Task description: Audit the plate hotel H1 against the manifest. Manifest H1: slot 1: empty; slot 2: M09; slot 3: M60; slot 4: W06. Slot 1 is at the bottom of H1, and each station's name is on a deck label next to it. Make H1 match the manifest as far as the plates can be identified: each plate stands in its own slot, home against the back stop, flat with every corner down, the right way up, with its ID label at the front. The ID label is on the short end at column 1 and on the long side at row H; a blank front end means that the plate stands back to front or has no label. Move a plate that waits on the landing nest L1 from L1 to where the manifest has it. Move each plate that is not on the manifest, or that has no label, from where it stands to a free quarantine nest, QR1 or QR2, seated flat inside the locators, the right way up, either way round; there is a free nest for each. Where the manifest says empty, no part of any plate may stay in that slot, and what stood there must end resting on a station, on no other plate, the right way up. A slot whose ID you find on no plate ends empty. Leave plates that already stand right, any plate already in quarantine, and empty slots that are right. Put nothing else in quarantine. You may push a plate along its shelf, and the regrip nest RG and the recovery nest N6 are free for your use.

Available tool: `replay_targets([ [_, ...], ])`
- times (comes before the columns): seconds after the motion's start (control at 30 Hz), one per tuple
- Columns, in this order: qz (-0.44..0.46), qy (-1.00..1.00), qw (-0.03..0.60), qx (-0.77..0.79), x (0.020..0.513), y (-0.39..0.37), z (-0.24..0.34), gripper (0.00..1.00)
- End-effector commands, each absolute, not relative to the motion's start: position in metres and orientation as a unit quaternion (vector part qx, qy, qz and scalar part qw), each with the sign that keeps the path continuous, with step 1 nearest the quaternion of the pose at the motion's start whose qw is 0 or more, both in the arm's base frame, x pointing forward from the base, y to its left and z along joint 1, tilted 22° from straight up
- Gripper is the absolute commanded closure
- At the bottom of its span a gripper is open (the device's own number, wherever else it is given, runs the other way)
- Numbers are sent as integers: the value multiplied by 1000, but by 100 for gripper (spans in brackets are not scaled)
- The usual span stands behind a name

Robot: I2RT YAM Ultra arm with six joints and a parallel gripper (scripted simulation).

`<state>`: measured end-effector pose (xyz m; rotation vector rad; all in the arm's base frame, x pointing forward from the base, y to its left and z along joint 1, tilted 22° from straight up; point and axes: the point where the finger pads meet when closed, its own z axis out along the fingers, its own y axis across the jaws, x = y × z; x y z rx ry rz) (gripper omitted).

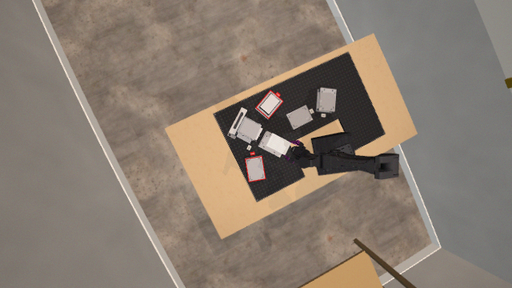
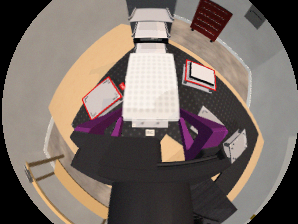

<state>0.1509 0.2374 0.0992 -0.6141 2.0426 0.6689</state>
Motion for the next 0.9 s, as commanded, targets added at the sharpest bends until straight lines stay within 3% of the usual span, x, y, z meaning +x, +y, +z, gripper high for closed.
replay_targets([
  [0.0,277,815,449,-239,154,240,107,14],
  [0.87,277,815,449,-239,155,244,96,14],
])
